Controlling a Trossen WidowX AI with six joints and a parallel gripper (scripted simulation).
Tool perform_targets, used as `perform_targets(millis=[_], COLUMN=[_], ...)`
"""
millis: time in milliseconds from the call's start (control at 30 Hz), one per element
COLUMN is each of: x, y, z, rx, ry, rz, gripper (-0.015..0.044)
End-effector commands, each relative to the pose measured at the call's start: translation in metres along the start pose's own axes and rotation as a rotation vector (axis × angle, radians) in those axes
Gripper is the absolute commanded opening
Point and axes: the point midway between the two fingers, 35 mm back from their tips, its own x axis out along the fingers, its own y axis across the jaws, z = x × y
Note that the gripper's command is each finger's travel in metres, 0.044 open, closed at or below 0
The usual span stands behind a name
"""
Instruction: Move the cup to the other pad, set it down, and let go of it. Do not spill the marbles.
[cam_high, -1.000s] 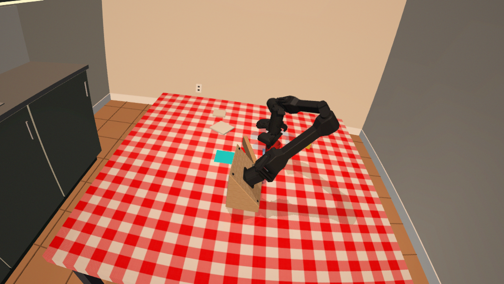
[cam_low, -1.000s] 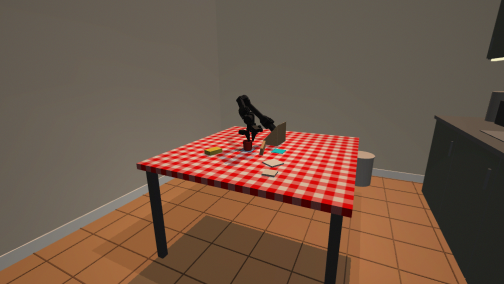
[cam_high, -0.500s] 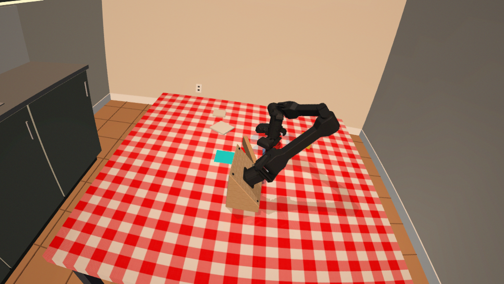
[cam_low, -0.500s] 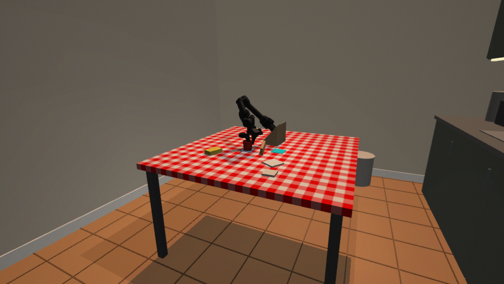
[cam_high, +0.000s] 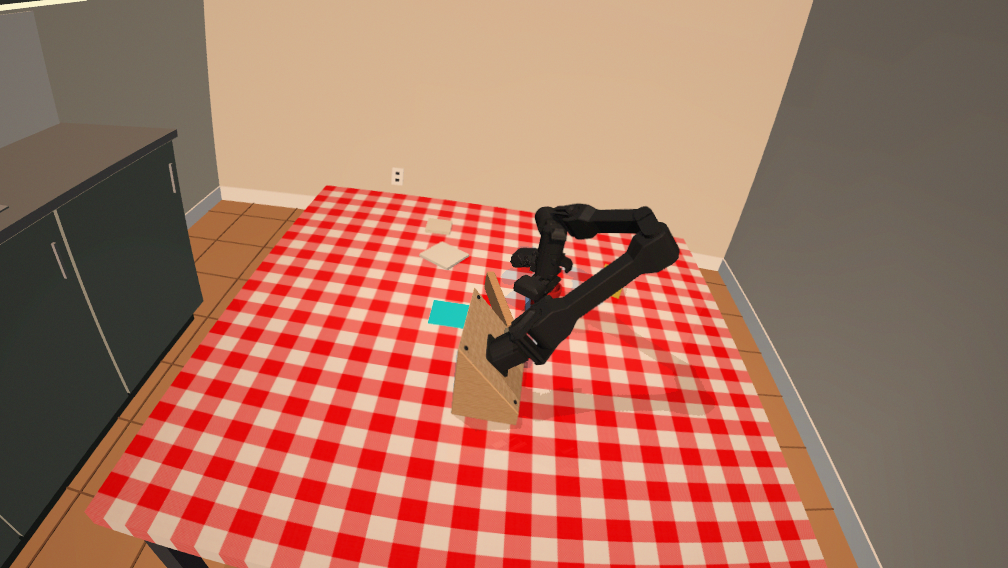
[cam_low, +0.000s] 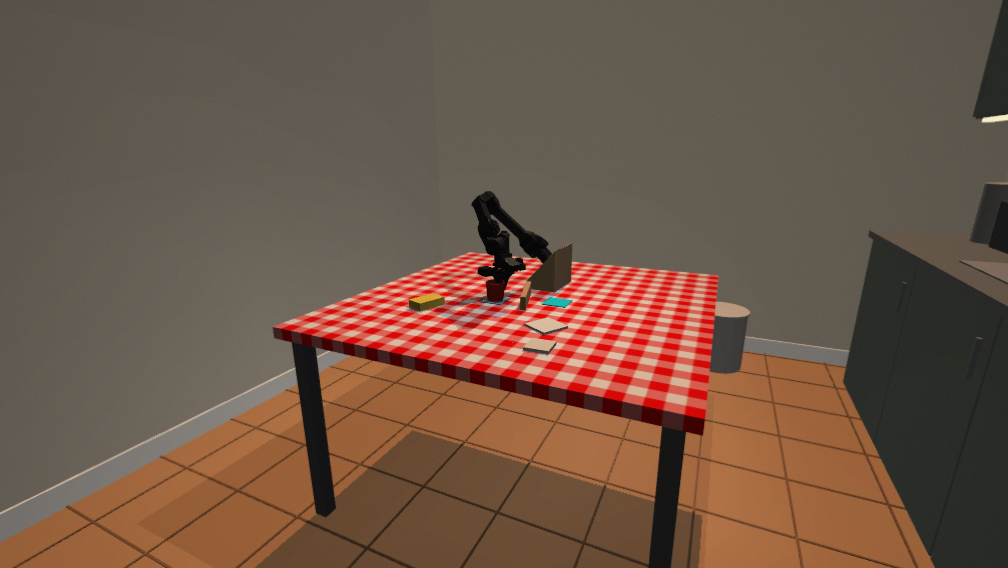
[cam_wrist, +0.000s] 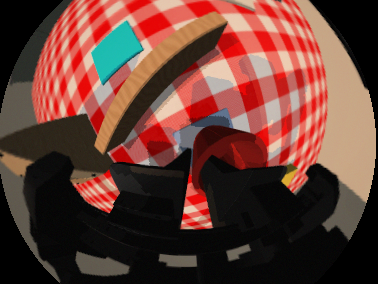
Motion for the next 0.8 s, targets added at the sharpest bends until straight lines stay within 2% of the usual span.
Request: perform_targets(millis=[0, 300, 767], x=[0.000, -0.006, -0.054], y=[0.000, -0.001, -0.001], z=[0.000, 0.001, 0.004], rx=[0.001, 0.000, -0.006], ry=[0.000, -0.001, -0.001], rz=[0.000, 0.000, 0.001], gripper=[0.0016, 0.0000, 0.0000])
